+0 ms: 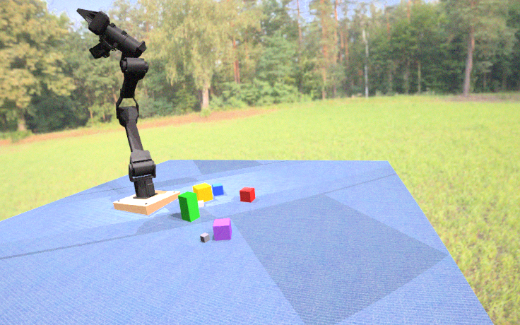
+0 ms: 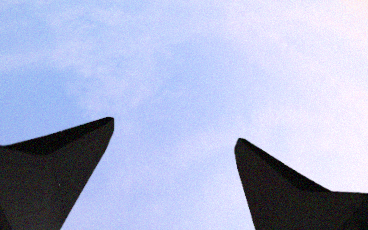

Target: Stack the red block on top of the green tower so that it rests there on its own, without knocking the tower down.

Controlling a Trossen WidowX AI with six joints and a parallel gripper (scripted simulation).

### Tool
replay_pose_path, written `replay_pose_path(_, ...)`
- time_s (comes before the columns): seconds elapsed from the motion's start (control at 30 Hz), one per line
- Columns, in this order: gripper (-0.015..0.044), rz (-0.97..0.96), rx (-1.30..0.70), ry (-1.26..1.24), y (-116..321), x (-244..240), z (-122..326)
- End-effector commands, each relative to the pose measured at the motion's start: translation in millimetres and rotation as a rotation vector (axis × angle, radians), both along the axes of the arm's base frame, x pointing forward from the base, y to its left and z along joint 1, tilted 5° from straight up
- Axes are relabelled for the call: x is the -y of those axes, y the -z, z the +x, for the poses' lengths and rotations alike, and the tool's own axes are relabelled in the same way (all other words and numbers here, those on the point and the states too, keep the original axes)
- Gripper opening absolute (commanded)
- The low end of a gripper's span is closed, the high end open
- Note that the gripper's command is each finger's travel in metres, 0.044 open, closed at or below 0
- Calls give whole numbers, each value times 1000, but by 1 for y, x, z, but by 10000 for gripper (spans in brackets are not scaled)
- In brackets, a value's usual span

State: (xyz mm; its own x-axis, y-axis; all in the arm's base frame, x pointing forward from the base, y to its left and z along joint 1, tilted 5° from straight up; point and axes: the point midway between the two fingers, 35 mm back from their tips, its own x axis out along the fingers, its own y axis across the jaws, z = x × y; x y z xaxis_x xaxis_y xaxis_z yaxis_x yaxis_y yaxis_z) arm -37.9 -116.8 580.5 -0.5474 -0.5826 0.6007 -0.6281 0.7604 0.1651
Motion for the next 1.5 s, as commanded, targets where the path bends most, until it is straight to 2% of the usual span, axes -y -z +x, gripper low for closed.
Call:
replay_pose_path(0.0, 426, 4, -11, 0, -1, 1, 2)
replay_pose_path(0.07, 440, 36, -100, -1, -7, 9, 21)
replay_pose_path(0.3, 440, 161, -587, -27, -21, 46, 131)
replay_pose_path(0.6, 440, 219, -1258, -85, 21, 61, 286)
replay_pose_path(0.83, 440, 128, -1758, -181, 91, 38, 395)
replay_pose_path(1.03, 440, -57, -2166, -283, 174, -9, 466)
replay_pose_path(1.23, 440, -245, -2539, -386, 257, -52, 498)
replay_pose_path(1.47, 440, -471, -2923, -541, 343, -98, 497)
